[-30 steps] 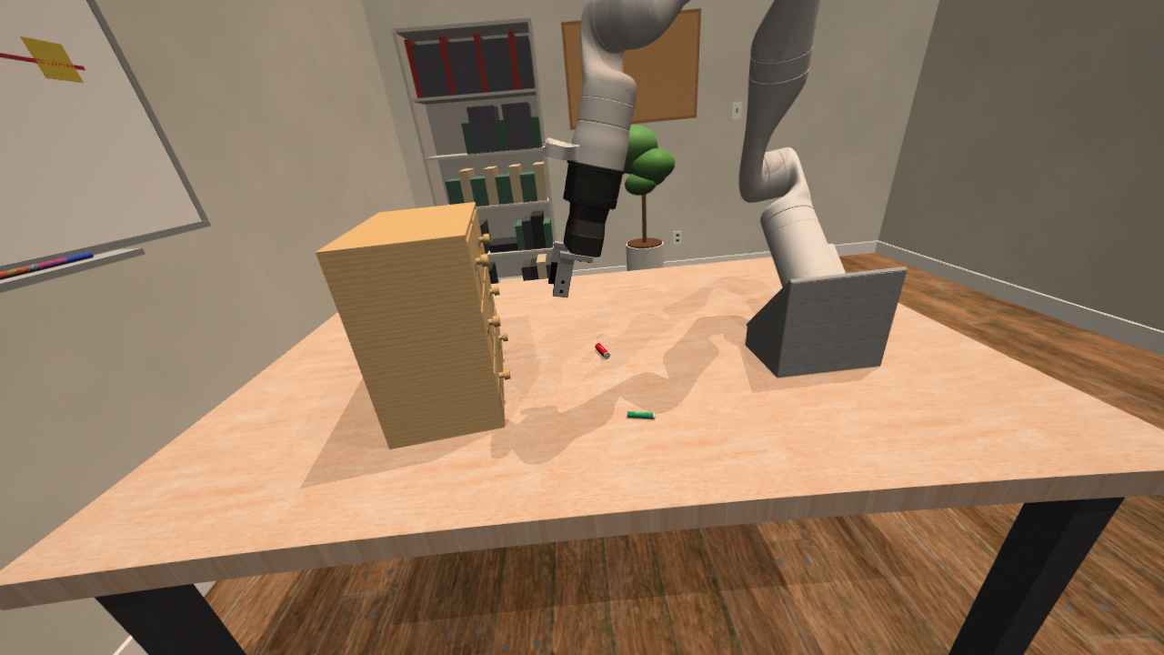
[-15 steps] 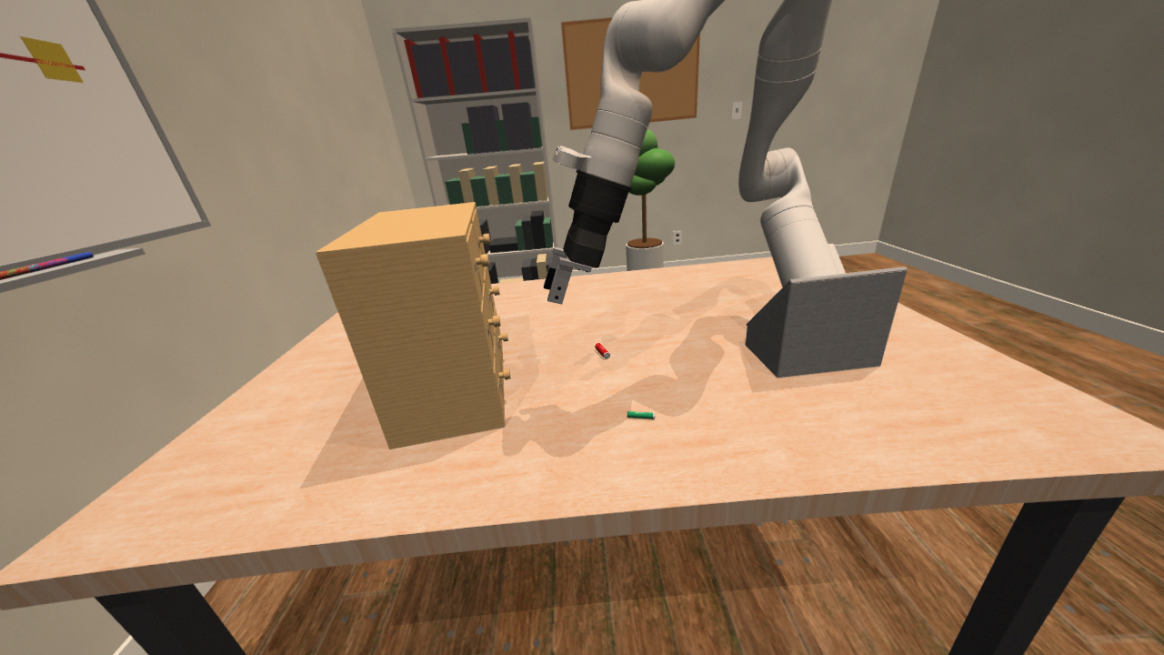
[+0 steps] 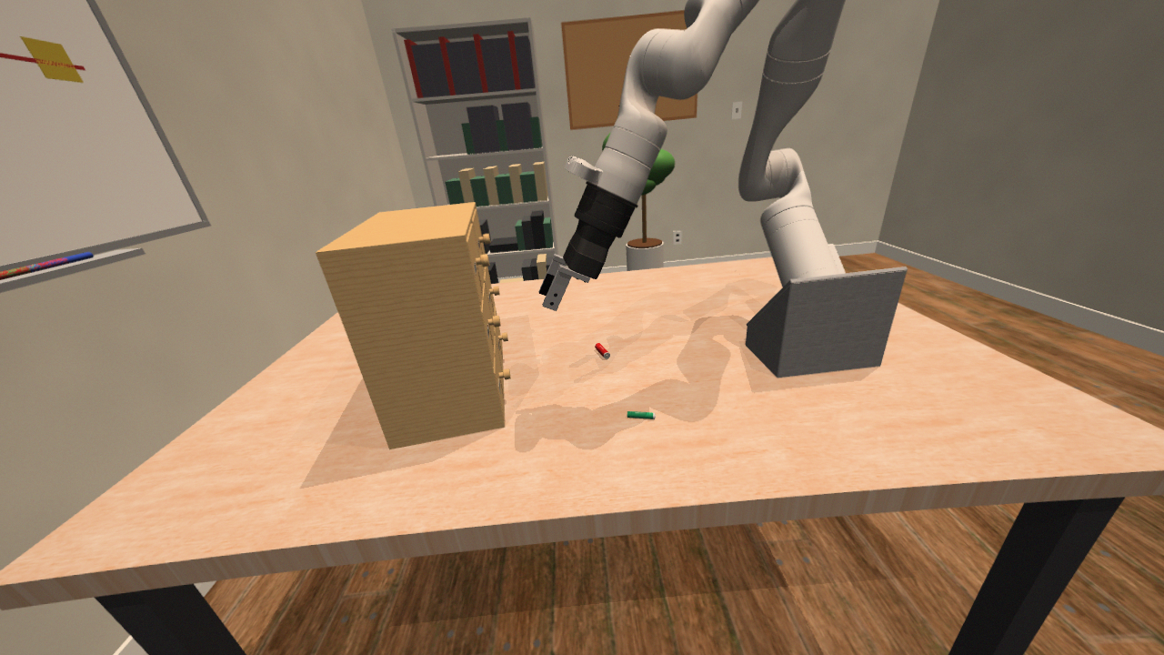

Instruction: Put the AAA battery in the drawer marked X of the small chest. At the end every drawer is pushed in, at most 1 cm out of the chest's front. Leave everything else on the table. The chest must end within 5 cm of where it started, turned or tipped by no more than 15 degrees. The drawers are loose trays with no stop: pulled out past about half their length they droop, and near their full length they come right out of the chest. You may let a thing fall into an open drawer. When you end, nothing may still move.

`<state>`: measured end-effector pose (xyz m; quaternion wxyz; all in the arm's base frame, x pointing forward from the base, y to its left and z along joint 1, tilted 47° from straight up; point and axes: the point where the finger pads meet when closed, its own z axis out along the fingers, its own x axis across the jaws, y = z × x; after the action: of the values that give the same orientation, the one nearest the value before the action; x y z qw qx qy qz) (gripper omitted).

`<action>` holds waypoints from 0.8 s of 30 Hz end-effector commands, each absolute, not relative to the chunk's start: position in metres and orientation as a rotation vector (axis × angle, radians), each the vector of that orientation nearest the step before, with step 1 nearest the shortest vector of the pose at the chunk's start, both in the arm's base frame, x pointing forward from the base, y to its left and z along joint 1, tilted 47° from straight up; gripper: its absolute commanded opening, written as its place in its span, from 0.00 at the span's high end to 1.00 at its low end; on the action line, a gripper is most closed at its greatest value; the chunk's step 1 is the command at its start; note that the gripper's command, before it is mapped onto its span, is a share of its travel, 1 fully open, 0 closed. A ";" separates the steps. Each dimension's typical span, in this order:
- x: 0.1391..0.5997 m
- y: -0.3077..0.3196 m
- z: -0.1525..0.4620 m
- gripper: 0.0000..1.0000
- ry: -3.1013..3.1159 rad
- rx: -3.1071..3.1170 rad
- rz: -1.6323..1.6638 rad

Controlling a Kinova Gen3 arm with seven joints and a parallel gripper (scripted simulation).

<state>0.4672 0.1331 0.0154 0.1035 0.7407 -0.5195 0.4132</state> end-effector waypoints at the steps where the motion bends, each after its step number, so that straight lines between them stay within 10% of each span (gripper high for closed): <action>1: 0.465 0.129 0.013 0.00 -1.511 2.195 1.246; 24: 0.477 0.118 0.001 0.00 -1.442 2.316 1.456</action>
<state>0.4784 0.1244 0.0032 0.0217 0.7483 -0.4742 0.4634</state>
